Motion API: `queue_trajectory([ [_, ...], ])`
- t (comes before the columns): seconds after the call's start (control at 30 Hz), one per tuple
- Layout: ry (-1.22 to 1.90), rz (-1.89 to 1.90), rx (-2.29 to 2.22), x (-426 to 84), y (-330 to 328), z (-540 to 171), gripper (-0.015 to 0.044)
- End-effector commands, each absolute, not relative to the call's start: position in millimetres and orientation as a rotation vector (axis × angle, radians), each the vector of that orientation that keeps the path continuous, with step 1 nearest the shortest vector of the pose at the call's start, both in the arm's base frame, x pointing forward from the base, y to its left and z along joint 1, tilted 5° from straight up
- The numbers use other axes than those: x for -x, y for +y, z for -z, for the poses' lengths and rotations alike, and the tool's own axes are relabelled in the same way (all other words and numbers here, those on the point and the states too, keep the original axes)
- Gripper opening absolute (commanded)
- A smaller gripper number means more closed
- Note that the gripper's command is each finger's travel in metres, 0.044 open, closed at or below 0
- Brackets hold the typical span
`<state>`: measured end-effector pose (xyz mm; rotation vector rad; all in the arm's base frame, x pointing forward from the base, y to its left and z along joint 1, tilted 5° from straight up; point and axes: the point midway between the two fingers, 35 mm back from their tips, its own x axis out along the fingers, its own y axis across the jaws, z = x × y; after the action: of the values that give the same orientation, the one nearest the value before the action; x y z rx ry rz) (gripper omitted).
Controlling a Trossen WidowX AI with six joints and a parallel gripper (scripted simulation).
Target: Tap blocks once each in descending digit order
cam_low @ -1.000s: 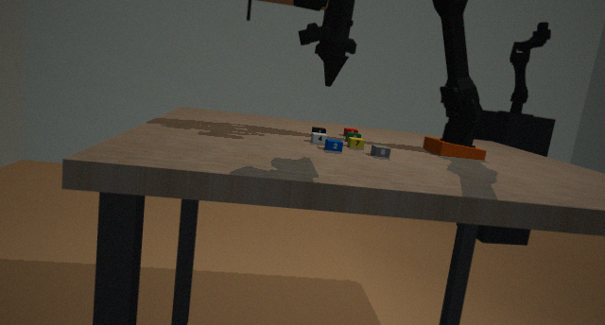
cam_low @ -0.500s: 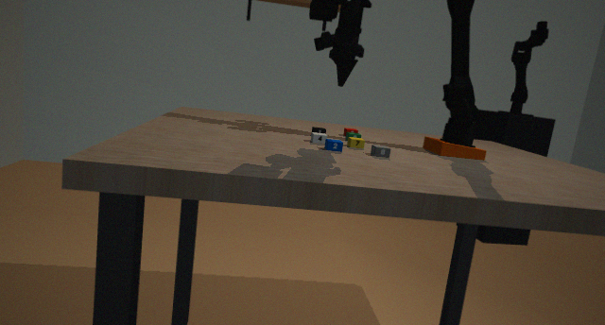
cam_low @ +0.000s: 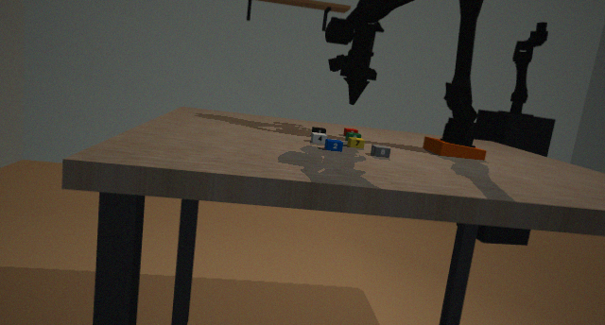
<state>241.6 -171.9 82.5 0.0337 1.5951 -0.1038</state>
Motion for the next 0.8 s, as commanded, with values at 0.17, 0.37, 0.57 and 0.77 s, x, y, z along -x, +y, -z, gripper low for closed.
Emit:
queue_trajectory([
  [0.17,1.629,0.09,-0.042,-230.8,-169.2,-41.7,0.002],
  [0.37,1.629,0.09,-0.042,-230.5,-169.7,-32.4,0.002],
  [0.57,1.629,0.09,-0.042,-229.9,-169.9,-22.8,0.002],
  [0.77,1.629,0.09,-0.042,-229.0,-169.9,-13.7,0.002],
])
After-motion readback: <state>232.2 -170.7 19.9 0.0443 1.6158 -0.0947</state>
